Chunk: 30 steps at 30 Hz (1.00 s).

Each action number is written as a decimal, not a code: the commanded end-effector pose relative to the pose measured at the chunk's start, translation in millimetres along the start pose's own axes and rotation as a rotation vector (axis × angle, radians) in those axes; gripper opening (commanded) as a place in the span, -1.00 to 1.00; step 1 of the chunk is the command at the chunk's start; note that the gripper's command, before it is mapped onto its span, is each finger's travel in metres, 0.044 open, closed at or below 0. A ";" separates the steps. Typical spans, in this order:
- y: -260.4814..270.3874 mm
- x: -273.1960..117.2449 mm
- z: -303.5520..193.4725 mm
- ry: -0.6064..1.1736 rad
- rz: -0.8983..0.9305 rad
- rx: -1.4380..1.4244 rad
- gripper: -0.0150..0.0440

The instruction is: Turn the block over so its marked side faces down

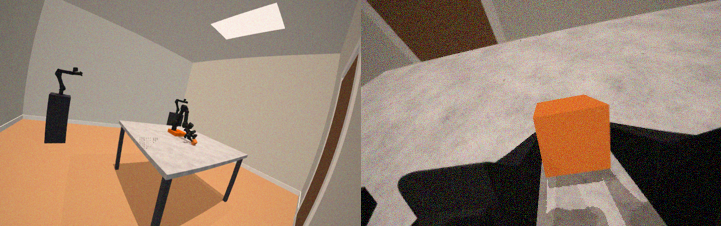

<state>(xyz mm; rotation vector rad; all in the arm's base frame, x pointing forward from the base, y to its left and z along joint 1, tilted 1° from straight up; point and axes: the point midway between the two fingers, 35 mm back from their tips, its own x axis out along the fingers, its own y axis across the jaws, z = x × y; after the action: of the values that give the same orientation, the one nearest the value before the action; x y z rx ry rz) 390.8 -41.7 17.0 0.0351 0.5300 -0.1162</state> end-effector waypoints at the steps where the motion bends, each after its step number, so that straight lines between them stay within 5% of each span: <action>1: -0.5 -2.8 -2.6 -0.025 -0.003 0.002 -0.49; 18: -0.5 -4.8 -0.1 -0.053 -0.003 0.002 -0.49; 30: -0.5 -4.8 -0.1 -0.053 -0.003 0.002 0.58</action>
<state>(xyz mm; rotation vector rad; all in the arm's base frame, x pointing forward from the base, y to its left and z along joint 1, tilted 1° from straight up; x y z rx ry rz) 386.8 -41.3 19.7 0.0324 0.4766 -0.1172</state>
